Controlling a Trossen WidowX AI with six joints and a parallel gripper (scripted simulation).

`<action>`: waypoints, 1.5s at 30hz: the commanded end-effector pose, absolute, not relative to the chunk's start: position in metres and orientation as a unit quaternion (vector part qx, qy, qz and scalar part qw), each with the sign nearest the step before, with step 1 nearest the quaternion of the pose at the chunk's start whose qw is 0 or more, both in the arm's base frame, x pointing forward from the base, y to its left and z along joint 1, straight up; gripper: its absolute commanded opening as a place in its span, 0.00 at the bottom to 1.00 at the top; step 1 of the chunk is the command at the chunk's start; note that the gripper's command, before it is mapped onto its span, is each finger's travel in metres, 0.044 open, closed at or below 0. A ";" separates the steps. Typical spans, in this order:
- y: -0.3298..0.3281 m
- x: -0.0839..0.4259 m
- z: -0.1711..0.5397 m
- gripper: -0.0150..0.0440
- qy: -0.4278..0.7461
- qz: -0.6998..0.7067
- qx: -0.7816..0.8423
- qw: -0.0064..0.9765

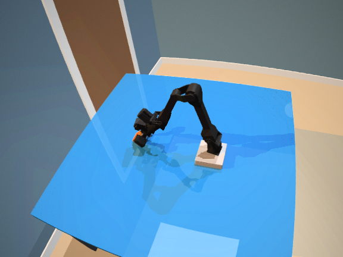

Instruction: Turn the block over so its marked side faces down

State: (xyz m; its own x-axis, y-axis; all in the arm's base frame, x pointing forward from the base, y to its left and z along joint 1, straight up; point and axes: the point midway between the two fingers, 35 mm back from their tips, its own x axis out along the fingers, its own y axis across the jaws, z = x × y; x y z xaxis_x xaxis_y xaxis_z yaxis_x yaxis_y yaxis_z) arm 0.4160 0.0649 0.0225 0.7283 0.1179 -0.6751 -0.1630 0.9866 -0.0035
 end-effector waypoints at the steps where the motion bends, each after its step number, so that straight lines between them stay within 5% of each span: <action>1: 0.065 0.416 0.013 0.25 0.338 0.078 -0.028 0.937; 23: 0.062 0.396 0.008 0.25 0.185 0.082 -0.016 0.979; 43: 0.062 0.395 0.012 0.25 0.170 0.082 -0.014 0.982; 45: 0.062 0.395 0.012 0.34 0.170 0.082 -0.014 0.982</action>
